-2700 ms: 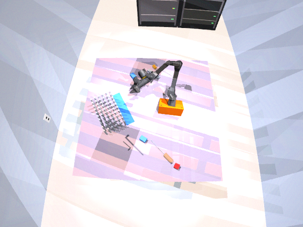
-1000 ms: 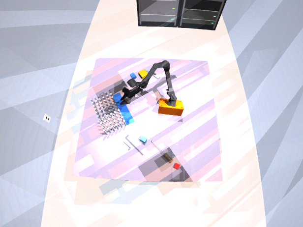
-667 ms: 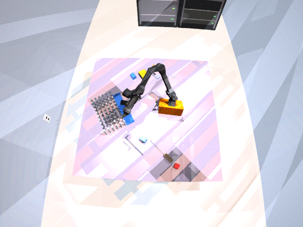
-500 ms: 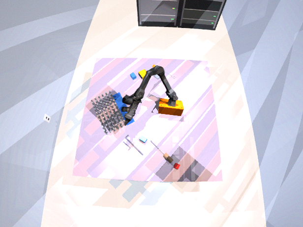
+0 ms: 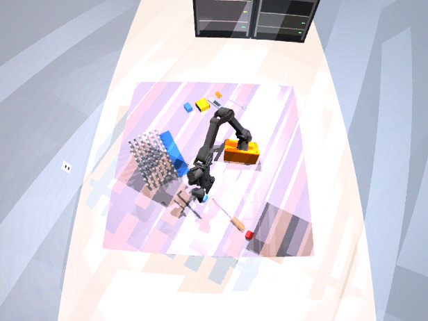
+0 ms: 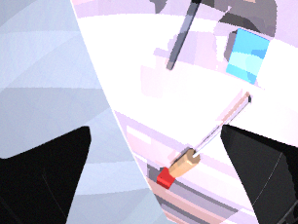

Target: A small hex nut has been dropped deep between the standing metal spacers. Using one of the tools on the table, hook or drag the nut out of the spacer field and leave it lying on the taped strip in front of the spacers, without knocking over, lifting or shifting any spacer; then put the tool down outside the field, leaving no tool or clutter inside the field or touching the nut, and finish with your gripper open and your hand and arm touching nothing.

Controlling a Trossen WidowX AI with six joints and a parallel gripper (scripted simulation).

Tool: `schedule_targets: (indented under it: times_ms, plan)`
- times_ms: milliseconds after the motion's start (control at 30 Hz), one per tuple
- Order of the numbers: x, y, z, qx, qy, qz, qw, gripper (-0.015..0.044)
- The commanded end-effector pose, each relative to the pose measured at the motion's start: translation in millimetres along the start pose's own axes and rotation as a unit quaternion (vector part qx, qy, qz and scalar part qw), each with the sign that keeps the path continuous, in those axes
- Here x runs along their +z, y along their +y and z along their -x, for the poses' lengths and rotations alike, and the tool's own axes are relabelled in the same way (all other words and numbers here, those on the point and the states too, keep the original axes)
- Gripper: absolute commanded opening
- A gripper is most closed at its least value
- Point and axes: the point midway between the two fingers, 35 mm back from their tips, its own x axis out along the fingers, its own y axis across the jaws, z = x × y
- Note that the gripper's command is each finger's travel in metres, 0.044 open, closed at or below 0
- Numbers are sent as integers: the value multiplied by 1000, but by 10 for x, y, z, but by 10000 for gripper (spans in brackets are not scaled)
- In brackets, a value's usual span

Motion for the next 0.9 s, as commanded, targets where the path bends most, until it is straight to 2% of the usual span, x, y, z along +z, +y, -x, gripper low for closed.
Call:
schedule_targets:
  times_ms: [0,233,500,867]
  plan:
    - [-642,-101,-294,-87,11,-50,995,440]
    - [-1335,-429,-597,-200,-37,-122,971,440]
    - [-1921,-970,-841,-290,-158,-198,923,440]
    - [-1953,-1013,-854,-294,-169,-202,919,440]
